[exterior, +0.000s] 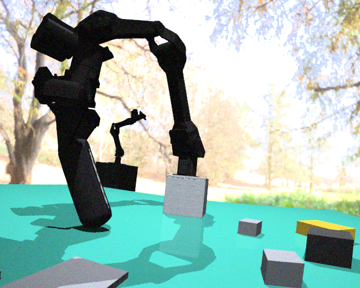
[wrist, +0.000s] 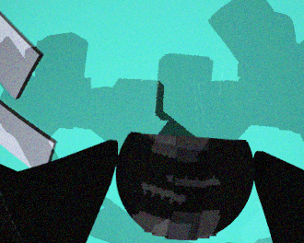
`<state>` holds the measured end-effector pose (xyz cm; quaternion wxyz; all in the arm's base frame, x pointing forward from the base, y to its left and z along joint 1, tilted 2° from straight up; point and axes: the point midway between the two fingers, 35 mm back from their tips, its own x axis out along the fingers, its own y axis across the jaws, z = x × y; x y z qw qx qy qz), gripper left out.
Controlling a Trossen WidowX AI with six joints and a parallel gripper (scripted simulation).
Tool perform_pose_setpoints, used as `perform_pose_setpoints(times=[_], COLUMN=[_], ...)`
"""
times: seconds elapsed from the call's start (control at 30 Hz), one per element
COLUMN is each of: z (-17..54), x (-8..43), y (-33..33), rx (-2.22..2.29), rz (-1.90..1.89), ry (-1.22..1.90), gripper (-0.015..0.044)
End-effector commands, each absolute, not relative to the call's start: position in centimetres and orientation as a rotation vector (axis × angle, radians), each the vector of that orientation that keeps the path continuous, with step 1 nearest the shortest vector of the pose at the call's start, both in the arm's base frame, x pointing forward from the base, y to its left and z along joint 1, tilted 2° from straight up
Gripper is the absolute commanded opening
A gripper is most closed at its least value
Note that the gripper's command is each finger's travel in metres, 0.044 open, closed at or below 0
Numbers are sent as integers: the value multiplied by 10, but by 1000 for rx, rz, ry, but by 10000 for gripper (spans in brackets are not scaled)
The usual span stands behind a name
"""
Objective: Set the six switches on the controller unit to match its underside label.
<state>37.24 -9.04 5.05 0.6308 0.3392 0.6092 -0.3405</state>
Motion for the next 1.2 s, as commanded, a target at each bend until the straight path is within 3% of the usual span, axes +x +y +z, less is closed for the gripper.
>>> perform_pose_setpoints(times=[0.0, 1.17], z=[42, 29], x=[372, 386], y=[-93, -114], rx=[767, 766], rz=[-785, -786], ry=[1415, 1413], gripper=[338, 338])
